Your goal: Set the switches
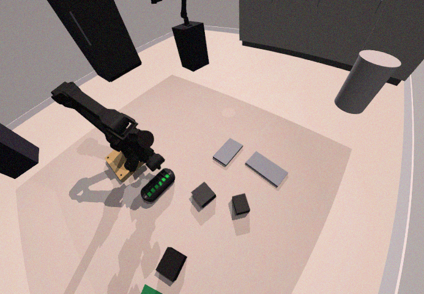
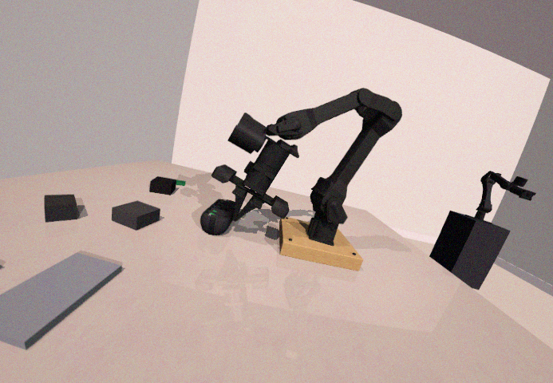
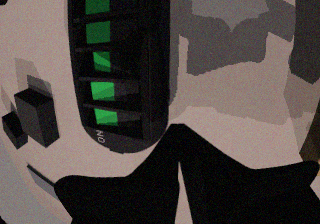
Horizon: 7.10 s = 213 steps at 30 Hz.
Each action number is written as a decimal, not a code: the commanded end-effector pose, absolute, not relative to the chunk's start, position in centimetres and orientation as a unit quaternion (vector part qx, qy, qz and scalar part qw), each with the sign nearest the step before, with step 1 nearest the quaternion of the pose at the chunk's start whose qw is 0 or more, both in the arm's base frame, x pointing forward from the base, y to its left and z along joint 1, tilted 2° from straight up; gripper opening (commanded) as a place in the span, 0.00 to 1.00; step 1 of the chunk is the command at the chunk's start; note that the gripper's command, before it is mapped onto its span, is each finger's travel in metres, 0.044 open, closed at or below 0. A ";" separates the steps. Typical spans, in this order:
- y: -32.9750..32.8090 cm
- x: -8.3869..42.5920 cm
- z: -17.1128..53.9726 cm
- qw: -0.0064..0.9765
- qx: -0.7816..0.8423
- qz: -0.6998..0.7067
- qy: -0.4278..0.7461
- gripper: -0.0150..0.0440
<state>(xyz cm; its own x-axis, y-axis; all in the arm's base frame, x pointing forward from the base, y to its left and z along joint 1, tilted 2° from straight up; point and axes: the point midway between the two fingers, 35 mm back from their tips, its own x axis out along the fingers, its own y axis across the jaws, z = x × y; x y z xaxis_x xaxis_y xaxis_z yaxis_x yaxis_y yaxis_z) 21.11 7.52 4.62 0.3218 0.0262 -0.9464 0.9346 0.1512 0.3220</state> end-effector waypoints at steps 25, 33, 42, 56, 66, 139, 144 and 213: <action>7.4 20.8 1.0 0.609 0.531 -0.379 0.451 0.25; 7.4 21.1 1.0 0.609 0.531 -0.379 0.451 0.25; 7.5 21.5 1.0 0.609 0.531 -0.379 0.450 0.25; 7.6 22.1 1.0 0.610 0.531 -0.379 0.450 0.25; 7.7 23.3 1.0 0.610 0.531 -0.379 0.450 0.25; 9.5 27.8 6.8 0.571 0.440 -0.523 0.456 1.00; 9.5 27.8 6.0 0.571 0.440 -0.523 0.456 1.00; 8.6 27.7 5.5 0.566 0.445 -0.518 0.462 0.82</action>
